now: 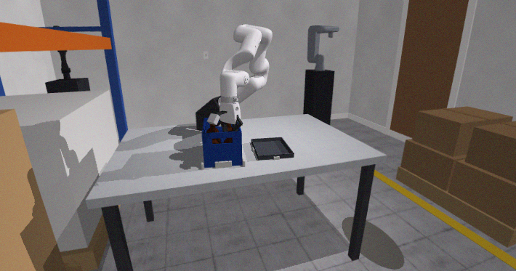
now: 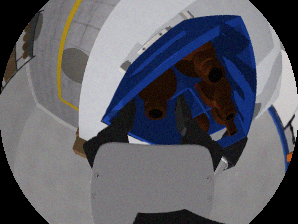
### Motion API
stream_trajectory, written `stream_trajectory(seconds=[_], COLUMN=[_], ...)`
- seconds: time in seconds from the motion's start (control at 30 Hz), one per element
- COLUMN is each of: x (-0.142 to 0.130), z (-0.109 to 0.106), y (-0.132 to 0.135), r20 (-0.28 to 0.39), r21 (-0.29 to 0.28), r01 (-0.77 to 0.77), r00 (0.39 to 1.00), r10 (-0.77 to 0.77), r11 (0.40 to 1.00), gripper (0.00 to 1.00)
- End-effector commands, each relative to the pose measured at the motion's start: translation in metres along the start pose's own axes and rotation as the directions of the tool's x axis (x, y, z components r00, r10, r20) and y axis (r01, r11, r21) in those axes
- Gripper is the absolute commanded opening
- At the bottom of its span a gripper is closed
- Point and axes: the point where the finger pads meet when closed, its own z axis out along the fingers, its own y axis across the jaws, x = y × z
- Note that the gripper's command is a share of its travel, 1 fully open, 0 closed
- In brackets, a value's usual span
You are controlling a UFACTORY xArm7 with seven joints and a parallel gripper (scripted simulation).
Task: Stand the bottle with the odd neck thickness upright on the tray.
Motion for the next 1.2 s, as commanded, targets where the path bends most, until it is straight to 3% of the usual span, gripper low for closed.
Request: stream_trajectory(seconds=[0.0, 0.07, 0.1, 1.17], x=[0.0014, 0.0014, 0.0014, 0.0014], z=[-0.0013, -0.0013, -0.0013, -0.0013], y=[-0.0002, -0.0002, -0.0002, -0.0002], r20=[-0.004, -0.004, -0.004, -0.004], r21=[0.001, 0.001, 0.001, 0.001], r01=[-0.001, -0.001, -0.001, -0.001], r00=[1.0, 1.0, 1.0, 1.0], r10=[0.001, 0.001, 0.001, 0.001], r11=[1.0, 1.0, 1.0, 1.0], gripper=[0.65, 0.65, 0.0, 0.0])
